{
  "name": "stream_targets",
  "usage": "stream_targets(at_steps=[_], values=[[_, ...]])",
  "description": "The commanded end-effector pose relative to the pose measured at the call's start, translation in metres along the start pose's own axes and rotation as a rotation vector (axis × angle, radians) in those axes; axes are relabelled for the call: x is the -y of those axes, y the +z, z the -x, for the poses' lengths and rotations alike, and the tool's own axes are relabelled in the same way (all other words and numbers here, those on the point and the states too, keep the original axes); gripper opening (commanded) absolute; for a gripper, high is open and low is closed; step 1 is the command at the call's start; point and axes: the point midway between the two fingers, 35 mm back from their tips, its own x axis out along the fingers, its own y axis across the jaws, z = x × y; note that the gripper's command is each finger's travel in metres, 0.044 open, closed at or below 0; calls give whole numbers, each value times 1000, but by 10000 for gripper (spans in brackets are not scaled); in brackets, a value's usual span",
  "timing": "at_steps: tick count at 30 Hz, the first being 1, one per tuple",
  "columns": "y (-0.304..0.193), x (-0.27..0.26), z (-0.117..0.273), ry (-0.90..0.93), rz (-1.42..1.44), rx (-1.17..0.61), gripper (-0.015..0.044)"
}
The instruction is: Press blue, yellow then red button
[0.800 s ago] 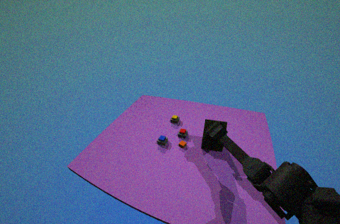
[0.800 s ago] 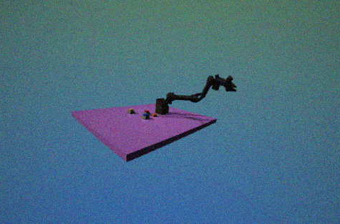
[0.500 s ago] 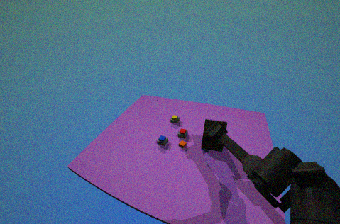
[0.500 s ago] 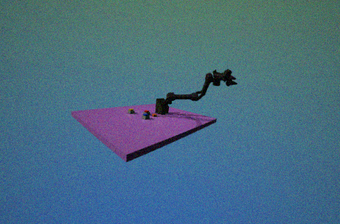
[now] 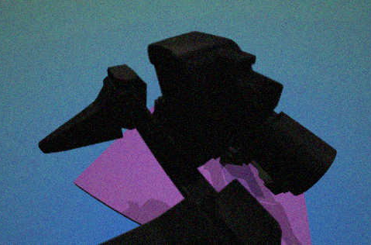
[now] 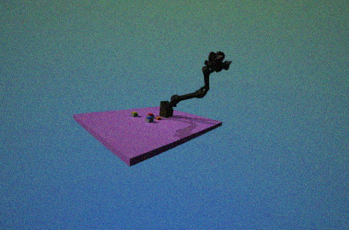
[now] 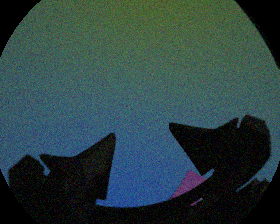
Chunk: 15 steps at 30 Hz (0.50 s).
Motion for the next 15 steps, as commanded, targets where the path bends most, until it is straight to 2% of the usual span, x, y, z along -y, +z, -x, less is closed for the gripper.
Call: stream_targets(at_steps=[1,8,15], values=[[-6,75,1,-157,-39,-15,400],[-37,187,16,-396,-97,-97,400],[-92,283,50,-616,-163,-248,400]])
